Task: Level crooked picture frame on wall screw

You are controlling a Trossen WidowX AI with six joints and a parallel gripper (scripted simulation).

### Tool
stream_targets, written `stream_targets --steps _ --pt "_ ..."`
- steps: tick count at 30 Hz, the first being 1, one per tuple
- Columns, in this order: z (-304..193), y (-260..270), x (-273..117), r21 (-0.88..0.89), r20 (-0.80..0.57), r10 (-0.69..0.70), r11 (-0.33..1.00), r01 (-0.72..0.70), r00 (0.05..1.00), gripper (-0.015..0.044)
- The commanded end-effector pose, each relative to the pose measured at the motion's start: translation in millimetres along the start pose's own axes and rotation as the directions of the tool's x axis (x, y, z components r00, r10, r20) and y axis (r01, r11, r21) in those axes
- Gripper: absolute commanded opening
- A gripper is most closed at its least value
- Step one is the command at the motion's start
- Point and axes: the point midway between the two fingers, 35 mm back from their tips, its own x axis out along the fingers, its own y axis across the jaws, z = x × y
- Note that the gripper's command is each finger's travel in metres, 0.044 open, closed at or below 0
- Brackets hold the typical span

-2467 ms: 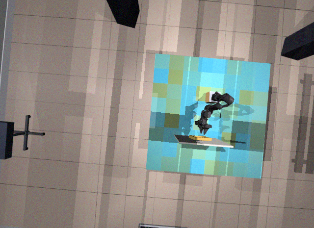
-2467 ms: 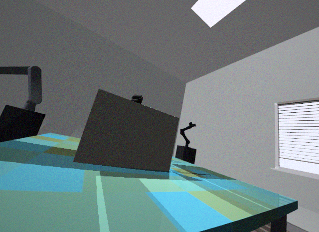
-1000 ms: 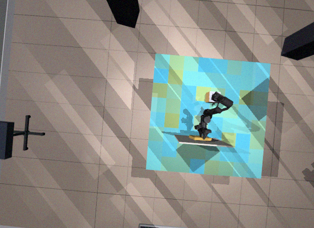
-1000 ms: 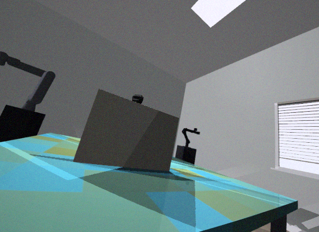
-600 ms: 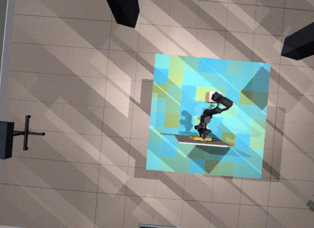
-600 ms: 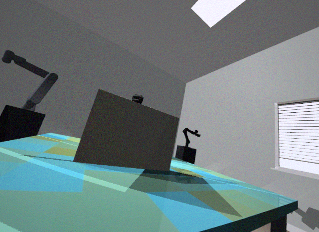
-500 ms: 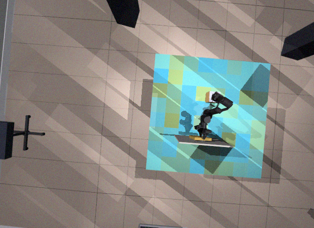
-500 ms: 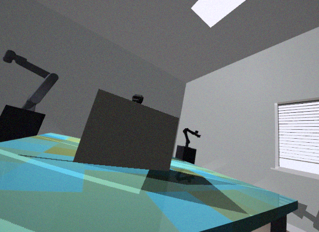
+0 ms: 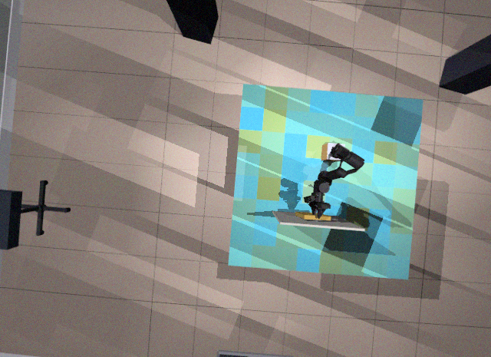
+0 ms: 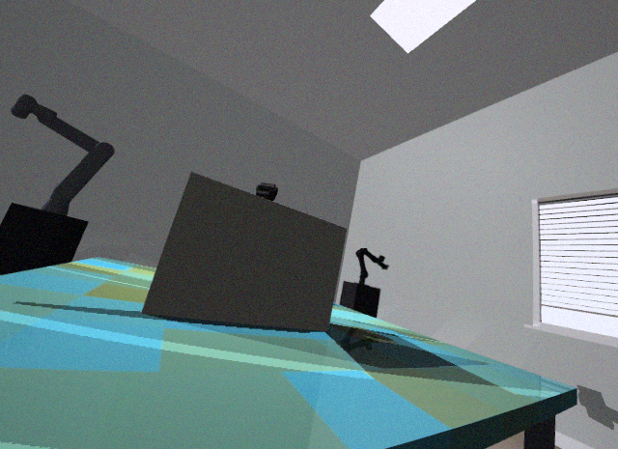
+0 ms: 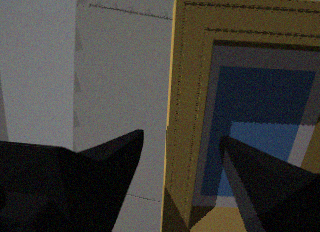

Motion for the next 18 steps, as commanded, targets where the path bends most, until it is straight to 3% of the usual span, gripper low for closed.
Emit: stream_targets --steps 1,6,14,18 --pt "0.6 -0.5 0.3 0.006 0.003 -0.001 1.0 0.001 1.0 0.0208" --pt "0.6 -0.5 0.3 0.006 0.003 -0.001 1.0 0.001 1.0 0.0076" --pt "0.6 -0.5 0.3 0.006 0.003 -0.001 1.0 0.001 1.0 0.0003" --pt "0.6 -0.5 0.3 0.006 0.003 -0.001 1.0 0.001 1.0 0.0"
